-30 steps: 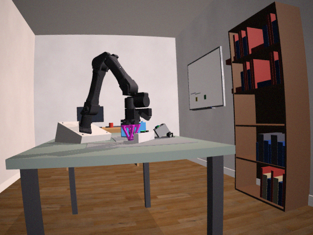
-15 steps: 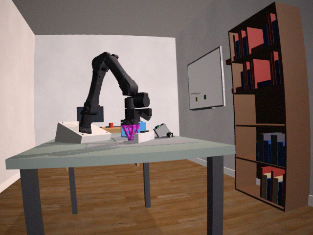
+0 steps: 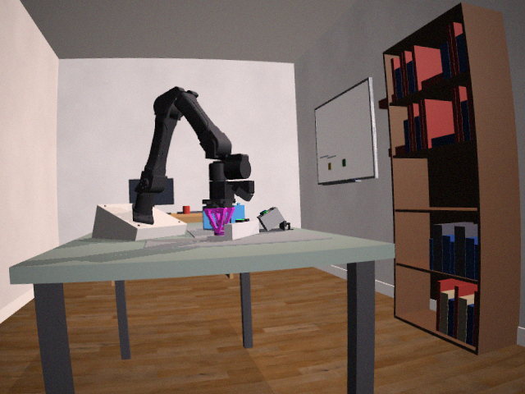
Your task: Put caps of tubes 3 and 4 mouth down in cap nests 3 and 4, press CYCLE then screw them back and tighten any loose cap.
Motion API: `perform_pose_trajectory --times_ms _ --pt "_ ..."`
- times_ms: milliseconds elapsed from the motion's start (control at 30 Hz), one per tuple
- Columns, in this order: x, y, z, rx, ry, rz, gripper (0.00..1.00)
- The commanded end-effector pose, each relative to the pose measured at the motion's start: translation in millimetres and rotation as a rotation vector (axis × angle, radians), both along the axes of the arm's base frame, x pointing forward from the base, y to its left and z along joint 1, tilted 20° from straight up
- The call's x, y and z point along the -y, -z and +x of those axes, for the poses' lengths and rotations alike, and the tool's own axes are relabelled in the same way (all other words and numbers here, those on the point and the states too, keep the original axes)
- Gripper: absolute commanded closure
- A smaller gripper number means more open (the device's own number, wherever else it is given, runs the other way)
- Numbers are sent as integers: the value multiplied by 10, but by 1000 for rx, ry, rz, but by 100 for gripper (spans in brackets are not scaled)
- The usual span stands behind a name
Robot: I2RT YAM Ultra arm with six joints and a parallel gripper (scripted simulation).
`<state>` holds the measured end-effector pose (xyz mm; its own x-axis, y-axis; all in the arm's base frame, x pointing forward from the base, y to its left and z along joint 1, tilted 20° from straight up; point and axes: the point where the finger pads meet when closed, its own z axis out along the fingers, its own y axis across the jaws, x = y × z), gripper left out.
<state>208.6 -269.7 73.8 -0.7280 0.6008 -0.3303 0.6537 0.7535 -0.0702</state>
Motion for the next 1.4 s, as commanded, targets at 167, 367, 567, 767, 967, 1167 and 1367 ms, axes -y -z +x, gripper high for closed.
perform_pose_trajectory --times_ms 167,367,567,767,967,1167,1367 --pt "-90 -425 -69 12 -1 -15 100" --pt "-160 -659 -123 12 -1 -16 100" --pt "-244 -940 -189 12 -1 -16 100" --pt "-300 -1127 -232 12 -1 -16 100" --pt "-355 -1309 -275 12 -1 -16 100" --pt "-355 -1310 -275 12 -1 -16 100" --pt "-652 -1254 -131 -78 -314 -85 100"
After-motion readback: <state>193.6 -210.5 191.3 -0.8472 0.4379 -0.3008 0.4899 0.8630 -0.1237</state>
